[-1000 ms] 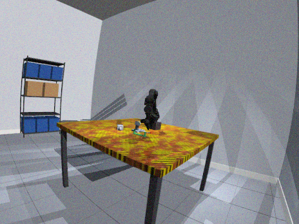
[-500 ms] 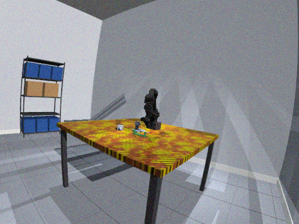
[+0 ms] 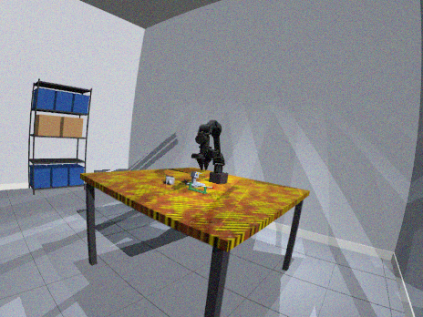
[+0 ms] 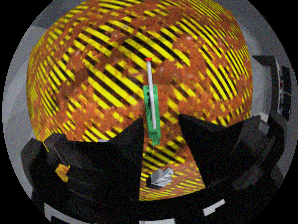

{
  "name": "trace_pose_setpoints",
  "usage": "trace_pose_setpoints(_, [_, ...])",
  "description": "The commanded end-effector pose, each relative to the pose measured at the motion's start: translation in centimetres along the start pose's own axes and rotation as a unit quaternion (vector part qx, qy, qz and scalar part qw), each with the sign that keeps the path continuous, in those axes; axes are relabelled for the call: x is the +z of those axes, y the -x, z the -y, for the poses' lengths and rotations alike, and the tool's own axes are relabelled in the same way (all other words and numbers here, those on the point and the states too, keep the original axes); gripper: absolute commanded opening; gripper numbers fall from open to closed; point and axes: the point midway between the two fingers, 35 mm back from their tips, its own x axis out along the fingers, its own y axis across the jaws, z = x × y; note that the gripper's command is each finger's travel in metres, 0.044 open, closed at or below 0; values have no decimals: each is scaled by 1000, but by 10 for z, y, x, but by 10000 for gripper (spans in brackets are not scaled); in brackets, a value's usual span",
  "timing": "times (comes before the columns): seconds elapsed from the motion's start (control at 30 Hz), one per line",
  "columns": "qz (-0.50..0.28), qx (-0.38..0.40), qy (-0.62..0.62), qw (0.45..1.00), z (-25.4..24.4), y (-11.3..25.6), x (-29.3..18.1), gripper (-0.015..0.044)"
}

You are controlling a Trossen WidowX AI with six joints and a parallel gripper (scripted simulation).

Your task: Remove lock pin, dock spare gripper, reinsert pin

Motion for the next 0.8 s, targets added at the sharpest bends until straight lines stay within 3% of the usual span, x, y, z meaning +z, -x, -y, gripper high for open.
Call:
trace_pose_setpoints(0.0, [-5, 4, 1, 1000, 0, -26, -3, 180])
trace_pose_setpoints(0.13, [-5, 4, 1, 1000, -3, -62, -7, 180])
trace_pose_setpoints(0.77, [-5, 4, 1, 1000, -2, -88, -9, 180])
